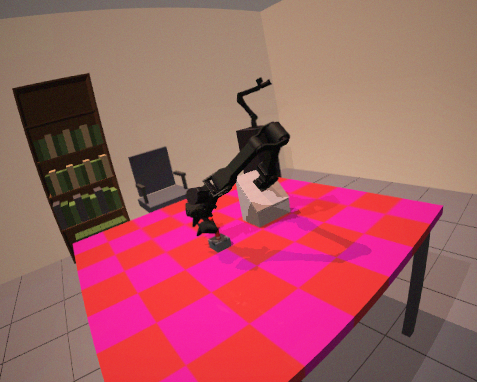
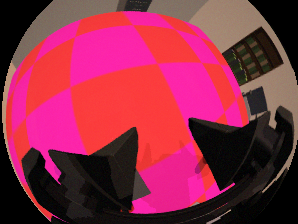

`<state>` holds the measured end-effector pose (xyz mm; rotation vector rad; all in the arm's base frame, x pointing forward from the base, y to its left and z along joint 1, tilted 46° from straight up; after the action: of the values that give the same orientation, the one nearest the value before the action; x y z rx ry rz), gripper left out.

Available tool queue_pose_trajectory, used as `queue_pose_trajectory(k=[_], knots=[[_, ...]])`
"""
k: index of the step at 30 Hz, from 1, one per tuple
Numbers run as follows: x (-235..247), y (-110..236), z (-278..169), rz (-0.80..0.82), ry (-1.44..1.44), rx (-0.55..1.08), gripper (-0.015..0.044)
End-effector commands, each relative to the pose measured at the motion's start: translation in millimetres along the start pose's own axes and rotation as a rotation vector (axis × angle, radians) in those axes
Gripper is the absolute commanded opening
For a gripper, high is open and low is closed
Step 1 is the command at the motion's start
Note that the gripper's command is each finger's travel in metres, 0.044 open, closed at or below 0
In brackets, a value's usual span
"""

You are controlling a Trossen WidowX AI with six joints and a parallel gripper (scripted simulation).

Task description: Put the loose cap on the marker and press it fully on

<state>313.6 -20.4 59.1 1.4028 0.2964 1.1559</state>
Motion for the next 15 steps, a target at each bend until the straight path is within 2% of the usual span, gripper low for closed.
queue_pose_trajectory(k=[1, 6, 11, 15], knots=[[-47, -6, 9, -0.069, -0.172, 0.137, 0.0253], [-120, -4, 12, -0.106, -0.513, 0.365, 0.0253], [-185, 8, 1, -0.046, -0.890, 0.577, 0.0253], [-201, 12, -1, -0.010, -1.004, 0.634, 0.0253]])
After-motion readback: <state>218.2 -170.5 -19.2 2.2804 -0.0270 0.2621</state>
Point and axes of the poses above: the point midway between the two fingers, 35 mm back from their tips, its own y axis back along the fingers, its own x axis across the jaws, z = x × y, the point moved 9 cm from there along y, back along the fingers, and after that the axes turned 11 degrees about -y, right-handed, at the moved point
